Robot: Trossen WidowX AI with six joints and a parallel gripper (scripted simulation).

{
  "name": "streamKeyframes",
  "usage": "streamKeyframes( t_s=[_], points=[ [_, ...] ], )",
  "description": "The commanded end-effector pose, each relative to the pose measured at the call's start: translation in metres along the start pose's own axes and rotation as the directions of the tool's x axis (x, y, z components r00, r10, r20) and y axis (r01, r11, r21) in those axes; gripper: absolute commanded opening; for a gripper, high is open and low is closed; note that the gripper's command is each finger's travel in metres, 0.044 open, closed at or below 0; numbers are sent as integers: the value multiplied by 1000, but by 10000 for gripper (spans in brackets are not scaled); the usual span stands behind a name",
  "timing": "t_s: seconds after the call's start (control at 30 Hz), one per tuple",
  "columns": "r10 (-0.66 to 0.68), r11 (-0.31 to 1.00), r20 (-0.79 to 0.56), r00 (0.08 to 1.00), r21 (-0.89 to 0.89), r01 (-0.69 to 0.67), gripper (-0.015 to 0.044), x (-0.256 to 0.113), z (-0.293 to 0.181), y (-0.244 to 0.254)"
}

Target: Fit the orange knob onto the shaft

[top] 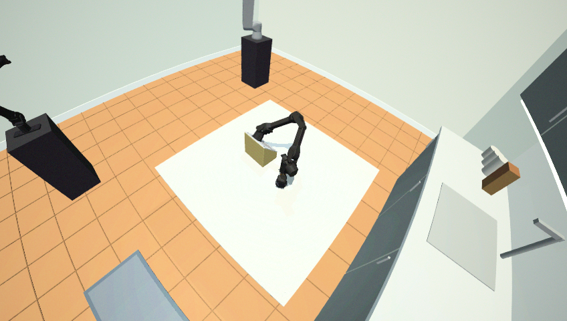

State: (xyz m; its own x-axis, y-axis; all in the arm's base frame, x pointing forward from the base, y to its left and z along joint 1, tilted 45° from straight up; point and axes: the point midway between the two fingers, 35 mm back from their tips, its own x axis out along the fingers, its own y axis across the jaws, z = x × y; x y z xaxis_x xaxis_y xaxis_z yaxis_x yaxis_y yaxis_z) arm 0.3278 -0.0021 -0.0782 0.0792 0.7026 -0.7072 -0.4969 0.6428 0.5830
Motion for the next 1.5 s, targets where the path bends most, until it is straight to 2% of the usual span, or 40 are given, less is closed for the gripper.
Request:
streamKeyframes(
  t_s=[0.0, 0.4, 0.63, 1.47],
  points=[
    [2, 1000, 3, 1000, -4, -2, 0, 0, 1, 0],
    [2, 1000, 2, 1000, -13, -2, 0, -4, 1, 0],
    [2, 977, 3, 1000, -212, -2, 0, -3, 1, -1],
    [2, 977, 3, 1000, -212, -2, 0, 0, 1, 0]
  ],
)
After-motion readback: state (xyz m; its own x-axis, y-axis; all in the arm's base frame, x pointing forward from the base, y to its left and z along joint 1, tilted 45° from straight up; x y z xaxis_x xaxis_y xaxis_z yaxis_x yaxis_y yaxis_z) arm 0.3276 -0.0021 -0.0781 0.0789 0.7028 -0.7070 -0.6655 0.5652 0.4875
